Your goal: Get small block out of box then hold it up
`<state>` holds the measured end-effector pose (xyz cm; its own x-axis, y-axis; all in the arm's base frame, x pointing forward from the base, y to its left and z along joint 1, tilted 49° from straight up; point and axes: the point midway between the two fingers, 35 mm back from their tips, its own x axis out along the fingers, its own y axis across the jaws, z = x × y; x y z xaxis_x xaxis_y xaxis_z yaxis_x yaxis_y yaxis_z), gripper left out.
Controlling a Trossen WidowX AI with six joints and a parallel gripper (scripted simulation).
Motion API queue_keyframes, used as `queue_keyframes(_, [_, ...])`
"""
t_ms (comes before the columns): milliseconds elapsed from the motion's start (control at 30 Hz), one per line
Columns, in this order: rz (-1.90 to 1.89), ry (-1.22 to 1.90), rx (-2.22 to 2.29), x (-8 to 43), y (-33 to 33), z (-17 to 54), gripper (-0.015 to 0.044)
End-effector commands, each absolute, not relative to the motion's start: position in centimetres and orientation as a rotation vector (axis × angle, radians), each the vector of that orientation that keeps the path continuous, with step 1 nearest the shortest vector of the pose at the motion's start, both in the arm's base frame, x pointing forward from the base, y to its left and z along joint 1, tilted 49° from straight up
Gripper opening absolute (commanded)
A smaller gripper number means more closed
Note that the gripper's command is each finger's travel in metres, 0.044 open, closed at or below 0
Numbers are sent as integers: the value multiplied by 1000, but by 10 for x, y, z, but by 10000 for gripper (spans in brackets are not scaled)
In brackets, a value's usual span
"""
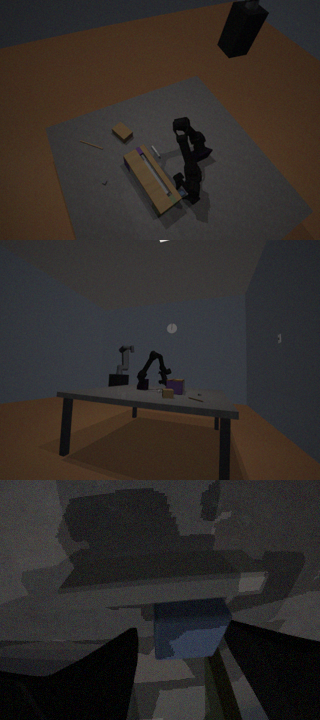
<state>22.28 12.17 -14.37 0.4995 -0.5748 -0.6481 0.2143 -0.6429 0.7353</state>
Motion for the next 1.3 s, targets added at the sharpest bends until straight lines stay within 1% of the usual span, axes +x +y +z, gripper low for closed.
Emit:
queue_keyframes(0, [-1224, -298, 1917, 222, 117, -146, 206])
queue_keyframes(167, [-1224, -298, 1917, 222, 117, -146, 75])
queue_keyframes(267, [-1224, -298, 1917, 222, 117, -146, 55])
queue_keyframes(333, [-1225, -297, 1917, 222, 120, -144, 2])
queue_keyframes(667, [-1229, -296, 1926, 216, 163, -107, 0])
queue_keyframes(900, [-1230, -293, 1925, 215, 166, -104, 0])
queue_keyframes(1267, [-1247, -78, 1824, 206, 195, -63, 0])
